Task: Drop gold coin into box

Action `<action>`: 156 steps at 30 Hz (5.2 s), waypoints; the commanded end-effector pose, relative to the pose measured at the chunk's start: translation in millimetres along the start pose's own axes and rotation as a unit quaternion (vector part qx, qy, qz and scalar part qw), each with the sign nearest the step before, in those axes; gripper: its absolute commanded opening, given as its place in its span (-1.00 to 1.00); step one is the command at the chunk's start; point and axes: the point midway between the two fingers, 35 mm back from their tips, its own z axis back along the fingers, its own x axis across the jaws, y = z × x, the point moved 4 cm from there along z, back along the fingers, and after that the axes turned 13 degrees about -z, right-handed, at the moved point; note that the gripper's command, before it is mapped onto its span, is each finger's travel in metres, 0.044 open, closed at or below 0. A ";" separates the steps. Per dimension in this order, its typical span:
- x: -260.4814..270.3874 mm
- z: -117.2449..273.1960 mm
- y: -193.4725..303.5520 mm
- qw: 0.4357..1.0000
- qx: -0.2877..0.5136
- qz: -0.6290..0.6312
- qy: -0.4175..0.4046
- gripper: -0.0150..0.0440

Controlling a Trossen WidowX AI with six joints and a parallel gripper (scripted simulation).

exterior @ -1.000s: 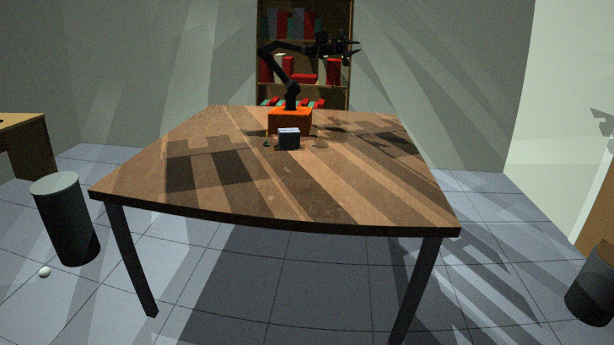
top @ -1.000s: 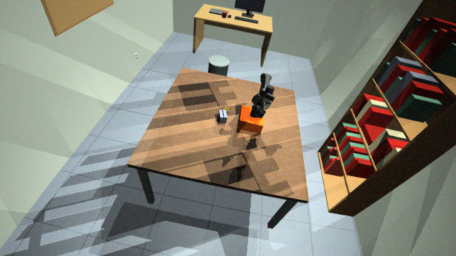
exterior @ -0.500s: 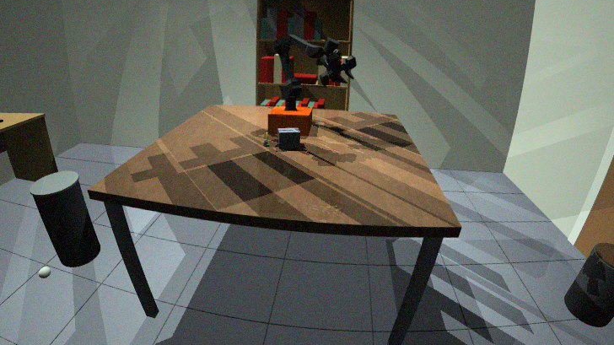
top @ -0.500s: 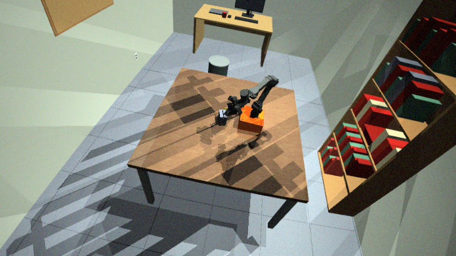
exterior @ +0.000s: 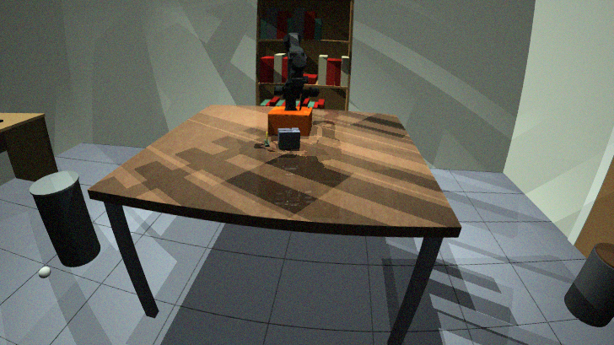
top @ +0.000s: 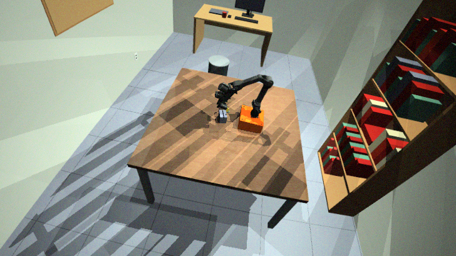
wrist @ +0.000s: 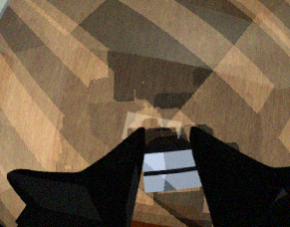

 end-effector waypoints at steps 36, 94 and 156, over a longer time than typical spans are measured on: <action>-143.7 -68.1 80.3 0.968 0.248 0.034 0.032 0.05; -147.7 -104.9 99.8 0.968 0.248 0.034 0.032 -0.49; -139.3 -30.9 62.7 0.892 0.211 -0.376 0.133 -0.49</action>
